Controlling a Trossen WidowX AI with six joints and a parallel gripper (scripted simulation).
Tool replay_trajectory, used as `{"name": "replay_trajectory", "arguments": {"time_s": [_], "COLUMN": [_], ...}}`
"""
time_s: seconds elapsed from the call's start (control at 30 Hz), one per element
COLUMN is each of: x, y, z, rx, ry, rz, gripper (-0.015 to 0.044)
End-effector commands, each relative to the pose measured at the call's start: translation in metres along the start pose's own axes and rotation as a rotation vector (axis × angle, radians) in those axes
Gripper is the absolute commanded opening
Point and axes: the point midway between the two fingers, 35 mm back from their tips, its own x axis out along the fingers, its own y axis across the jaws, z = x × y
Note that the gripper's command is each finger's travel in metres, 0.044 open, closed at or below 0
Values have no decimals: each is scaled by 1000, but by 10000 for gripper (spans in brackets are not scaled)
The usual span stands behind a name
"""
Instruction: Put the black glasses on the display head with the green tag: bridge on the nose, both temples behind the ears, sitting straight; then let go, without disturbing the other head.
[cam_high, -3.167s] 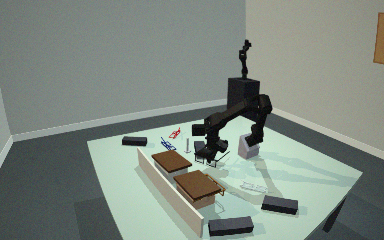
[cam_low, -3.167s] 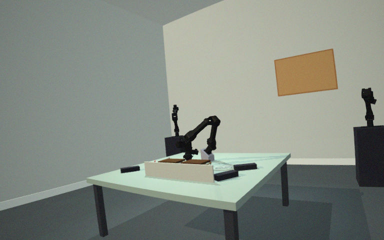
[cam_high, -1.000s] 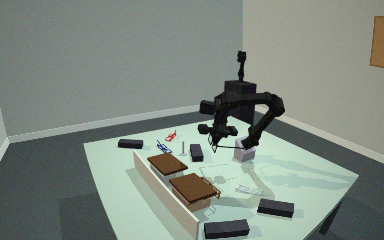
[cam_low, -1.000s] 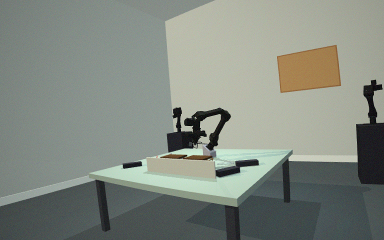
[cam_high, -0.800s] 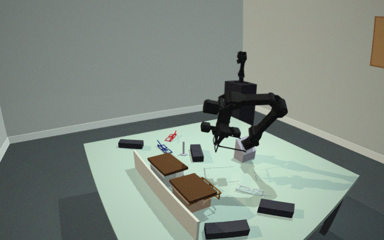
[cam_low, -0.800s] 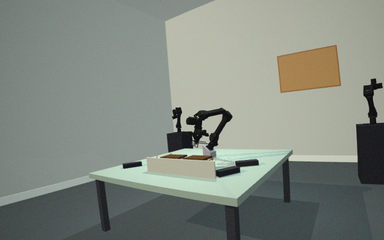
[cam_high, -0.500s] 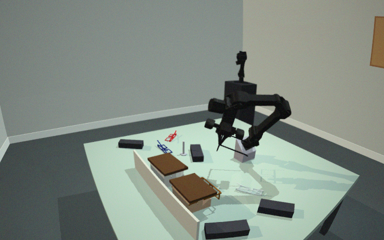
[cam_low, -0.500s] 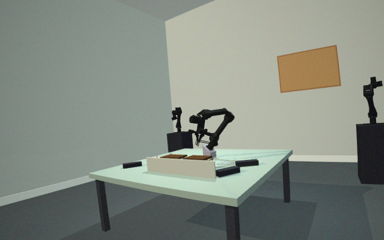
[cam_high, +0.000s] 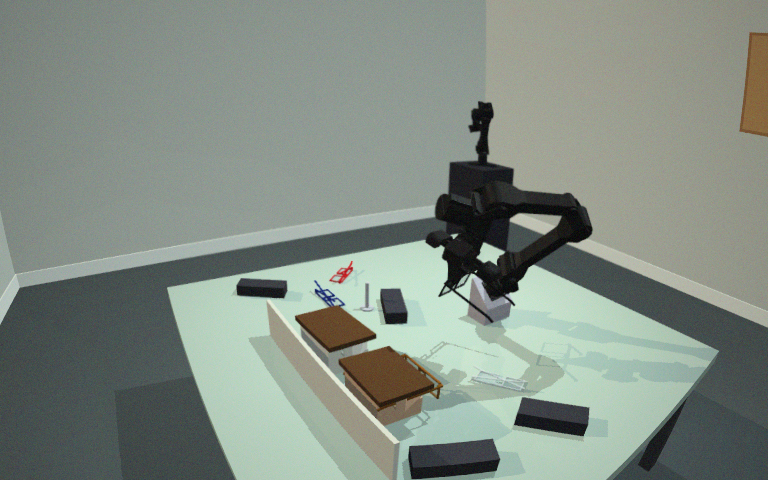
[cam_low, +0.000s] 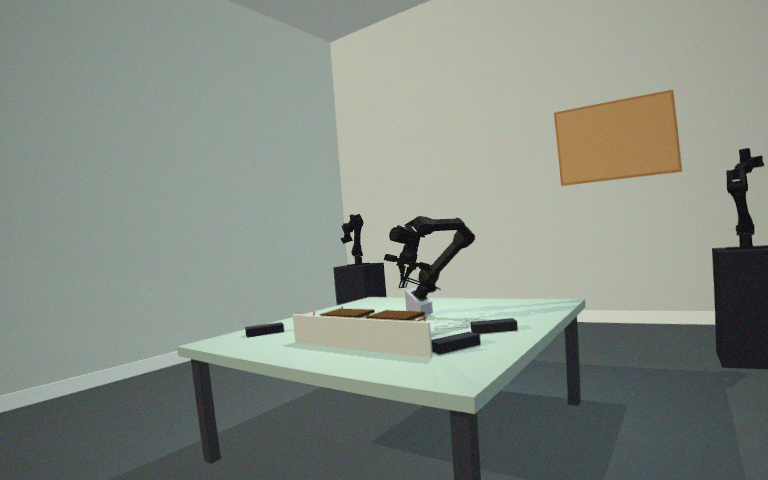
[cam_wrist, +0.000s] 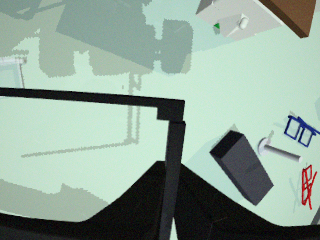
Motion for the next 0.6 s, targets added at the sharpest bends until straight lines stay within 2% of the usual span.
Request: {"name": "replay_trajectory", "arguments": {"time_s": [0.0,0.57], "x": [-4,-23], "y": [5,31], "z": [-3,-13], "rx": [111,613], "ry": [-6,-93], "rz": [-20,-73], "gripper": [0,0]}}
